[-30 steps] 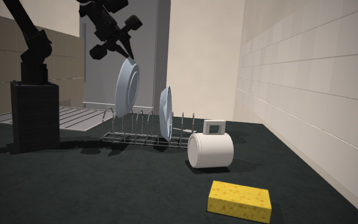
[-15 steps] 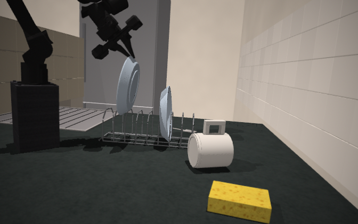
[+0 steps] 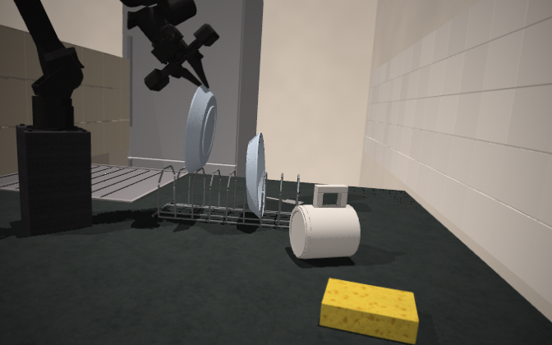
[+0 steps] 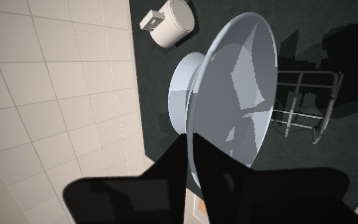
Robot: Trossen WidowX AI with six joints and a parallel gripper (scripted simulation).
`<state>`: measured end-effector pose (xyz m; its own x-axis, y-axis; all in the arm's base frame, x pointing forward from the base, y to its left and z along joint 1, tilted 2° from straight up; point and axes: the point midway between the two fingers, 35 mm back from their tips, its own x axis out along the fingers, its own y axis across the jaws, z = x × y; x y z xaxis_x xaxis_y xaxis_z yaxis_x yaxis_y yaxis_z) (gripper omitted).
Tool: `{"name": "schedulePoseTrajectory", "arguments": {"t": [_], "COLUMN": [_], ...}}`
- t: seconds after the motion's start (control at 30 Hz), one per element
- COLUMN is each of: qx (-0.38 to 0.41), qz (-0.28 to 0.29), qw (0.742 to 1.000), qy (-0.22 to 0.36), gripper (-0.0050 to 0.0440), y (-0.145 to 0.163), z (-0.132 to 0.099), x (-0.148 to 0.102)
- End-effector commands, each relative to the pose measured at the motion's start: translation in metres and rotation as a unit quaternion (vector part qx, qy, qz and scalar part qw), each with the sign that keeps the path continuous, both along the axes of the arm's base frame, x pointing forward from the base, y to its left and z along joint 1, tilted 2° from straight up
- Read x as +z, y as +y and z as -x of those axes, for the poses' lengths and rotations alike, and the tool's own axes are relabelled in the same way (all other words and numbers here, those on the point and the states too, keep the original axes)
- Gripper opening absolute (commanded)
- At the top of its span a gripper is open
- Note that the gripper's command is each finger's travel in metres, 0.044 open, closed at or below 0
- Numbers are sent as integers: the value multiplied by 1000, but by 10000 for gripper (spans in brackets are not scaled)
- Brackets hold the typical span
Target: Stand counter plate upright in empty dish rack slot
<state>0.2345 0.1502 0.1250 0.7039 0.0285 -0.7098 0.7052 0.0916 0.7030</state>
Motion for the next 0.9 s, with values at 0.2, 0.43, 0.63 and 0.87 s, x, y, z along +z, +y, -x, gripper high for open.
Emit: {"name": "schedulePoseTrajectory", "arguments": {"t": [0.2, 0.43, 0.63, 0.87], "qx": [-2, -2, -2, -2], "qz": [-9, -9, -9, -9], "qw": [1000, 1000, 1000, 1000], "qy": [-23, -23, -23, -23], "gripper": [0, 0, 0, 0], "y": [16, 16, 16, 16], "z": [0, 0, 0, 0], "x": [12, 12, 12, 12]}}
